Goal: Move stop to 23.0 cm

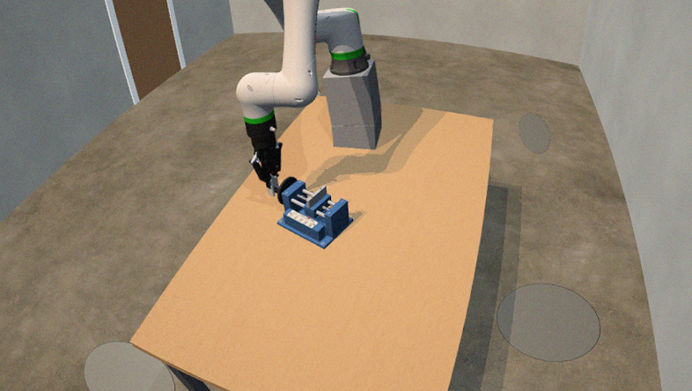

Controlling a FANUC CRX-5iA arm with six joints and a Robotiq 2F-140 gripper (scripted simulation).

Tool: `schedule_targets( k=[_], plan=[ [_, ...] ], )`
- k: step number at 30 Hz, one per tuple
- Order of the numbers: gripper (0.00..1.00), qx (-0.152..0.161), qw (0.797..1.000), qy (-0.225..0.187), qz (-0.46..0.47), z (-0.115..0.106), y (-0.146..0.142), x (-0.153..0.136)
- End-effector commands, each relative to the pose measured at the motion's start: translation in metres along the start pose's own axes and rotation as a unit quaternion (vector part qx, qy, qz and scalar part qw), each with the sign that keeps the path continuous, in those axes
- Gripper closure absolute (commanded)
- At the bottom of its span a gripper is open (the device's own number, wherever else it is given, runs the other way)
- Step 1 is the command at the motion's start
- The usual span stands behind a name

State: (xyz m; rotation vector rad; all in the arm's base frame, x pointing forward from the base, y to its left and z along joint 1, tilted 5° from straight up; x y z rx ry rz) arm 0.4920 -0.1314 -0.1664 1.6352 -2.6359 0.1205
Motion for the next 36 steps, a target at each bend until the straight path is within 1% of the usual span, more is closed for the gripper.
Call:
schedule_targets(
  k=[1, 7, 17, 19, 26, 34, 36],
  plan=[
    [0.96, 0.000, 1.000, 0.000, 0.000, -0.003, 0.002, 0.000],
    [0.96, 0.000, 1.000, 0.000, 0.000, -0.011, 0.008, 0.001],
    [0.96, 0.000, 1.000, 0.000, 0.000, -0.020, 0.027, 0.004],
    [0.96, 0.000, 1.000, 0.000, 0.000, -0.020, 0.027, 0.004],
    [0.96, 0.000, 1.000, 0.000, 0.000, -0.019, 0.042, 0.006],
    [0.96, 0.000, 1.000, 0.000, 0.000, -0.007, 0.059, 0.008],
    [0.96, 0.000, 1.000, 0.000, 0.000, -0.007, 0.059, 0.008]
  ],
)
Point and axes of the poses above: the point where the finger pads meet when closed, its own z axis out along the fingers, its own y axis across the jaws, x = y × z, the point moved 3 cm from there along -z, back along the fingers, and after that the axes turned 8 degrees about z, right-handed, at the moved point
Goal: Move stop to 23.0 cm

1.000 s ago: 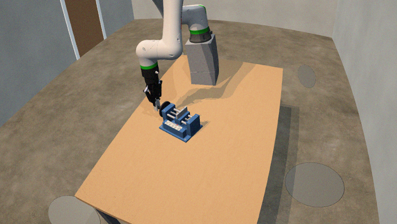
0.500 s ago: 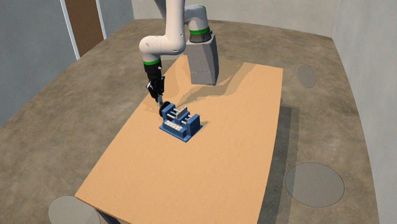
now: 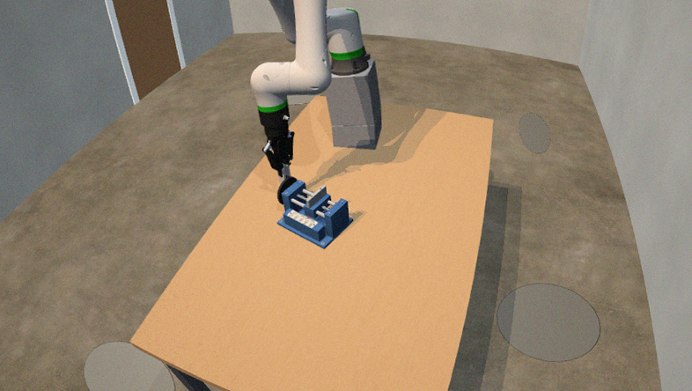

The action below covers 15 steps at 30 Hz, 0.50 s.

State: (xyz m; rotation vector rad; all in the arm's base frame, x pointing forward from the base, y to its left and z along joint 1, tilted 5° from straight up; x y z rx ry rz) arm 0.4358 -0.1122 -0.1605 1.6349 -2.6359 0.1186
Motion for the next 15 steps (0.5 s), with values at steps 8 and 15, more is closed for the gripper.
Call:
schedule_targets(
  k=[8, 15],
  plan=[
    [0.96, 0.000, 1.000, 0.000, 0.000, 0.020, 0.008, 0.001],
    [0.96, 0.000, 1.000, 0.000, 0.000, 0.035, 0.006, 0.001]
  ],
)
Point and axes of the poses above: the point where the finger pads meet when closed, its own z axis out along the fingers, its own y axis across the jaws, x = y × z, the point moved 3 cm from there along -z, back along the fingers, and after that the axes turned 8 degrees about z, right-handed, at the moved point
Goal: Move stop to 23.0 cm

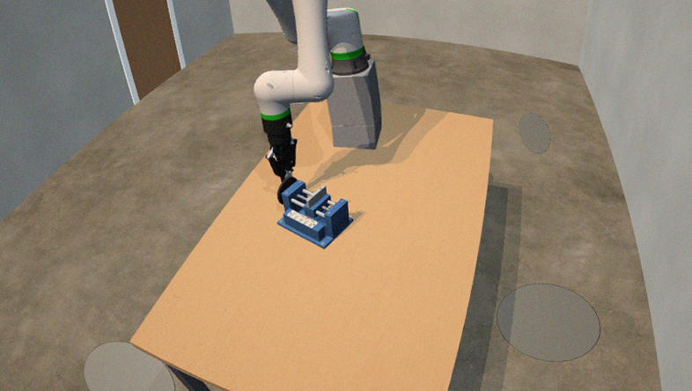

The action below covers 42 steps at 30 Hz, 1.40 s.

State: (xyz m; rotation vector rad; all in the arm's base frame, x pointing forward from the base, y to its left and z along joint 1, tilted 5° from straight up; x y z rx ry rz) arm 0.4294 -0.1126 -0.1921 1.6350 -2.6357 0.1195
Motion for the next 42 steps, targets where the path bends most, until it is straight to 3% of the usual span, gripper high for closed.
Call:
schedule_targets(
  k=[1, 14, 24, 36, 42],
  plan=[
    [0.96, 0.000, 1.000, 0.000, 0.000, 0.004, -0.001, 0.000],
    [0.96, 0.000, 1.000, 0.000, 0.000, 0.023, -0.019, -0.003],
    [0.96, 0.000, 1.000, 0.000, 0.000, 0.026, -0.036, -0.005],
    [0.96, 0.000, 1.000, 0.000, 0.000, 0.015, -0.059, -0.008],
    [0.96, 0.000, 1.000, 0.000, 0.000, -0.003, -0.068, -0.010]
  ],
)
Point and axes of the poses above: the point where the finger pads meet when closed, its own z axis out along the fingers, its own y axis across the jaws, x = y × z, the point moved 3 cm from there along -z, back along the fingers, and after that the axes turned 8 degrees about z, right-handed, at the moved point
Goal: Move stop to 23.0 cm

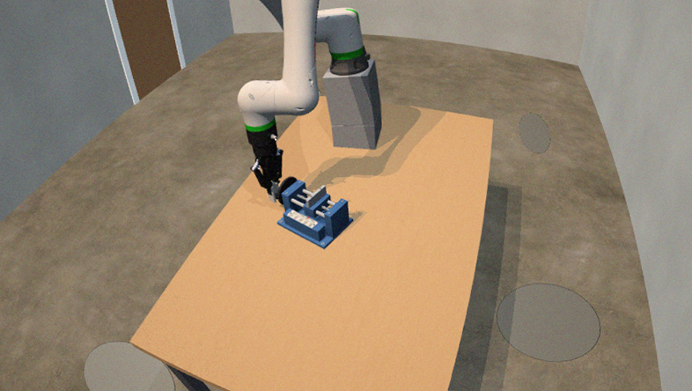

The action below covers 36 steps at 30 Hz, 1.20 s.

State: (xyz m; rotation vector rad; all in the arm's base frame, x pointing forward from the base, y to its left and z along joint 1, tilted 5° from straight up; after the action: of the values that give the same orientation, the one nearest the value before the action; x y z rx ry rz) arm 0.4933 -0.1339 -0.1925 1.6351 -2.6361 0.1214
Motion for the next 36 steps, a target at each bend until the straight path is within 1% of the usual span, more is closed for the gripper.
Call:
schedule_targets(
  k=[1, 9, 13, 21, 30, 36],
  plan=[
    [0.96, 0.000, 1.000, 0.000, 0.000, -0.009, -0.002, 0.000],
    [0.96, 0.000, 1.000, 0.000, 0.000, -0.028, 0.002, 0.000],
    [0.96, 0.000, 1.000, 0.000, 0.000, -0.032, 0.005, 0.001],
    [0.96, 0.000, 1.000, 0.000, 0.000, -0.044, 0.020, 0.003],
    [0.96, 0.000, 1.000, 0.000, 0.000, -0.047, 0.037, 0.005],
    [0.96, 0.000, 1.000, 0.000, 0.000, -0.041, 0.052, 0.007]
  ],
)
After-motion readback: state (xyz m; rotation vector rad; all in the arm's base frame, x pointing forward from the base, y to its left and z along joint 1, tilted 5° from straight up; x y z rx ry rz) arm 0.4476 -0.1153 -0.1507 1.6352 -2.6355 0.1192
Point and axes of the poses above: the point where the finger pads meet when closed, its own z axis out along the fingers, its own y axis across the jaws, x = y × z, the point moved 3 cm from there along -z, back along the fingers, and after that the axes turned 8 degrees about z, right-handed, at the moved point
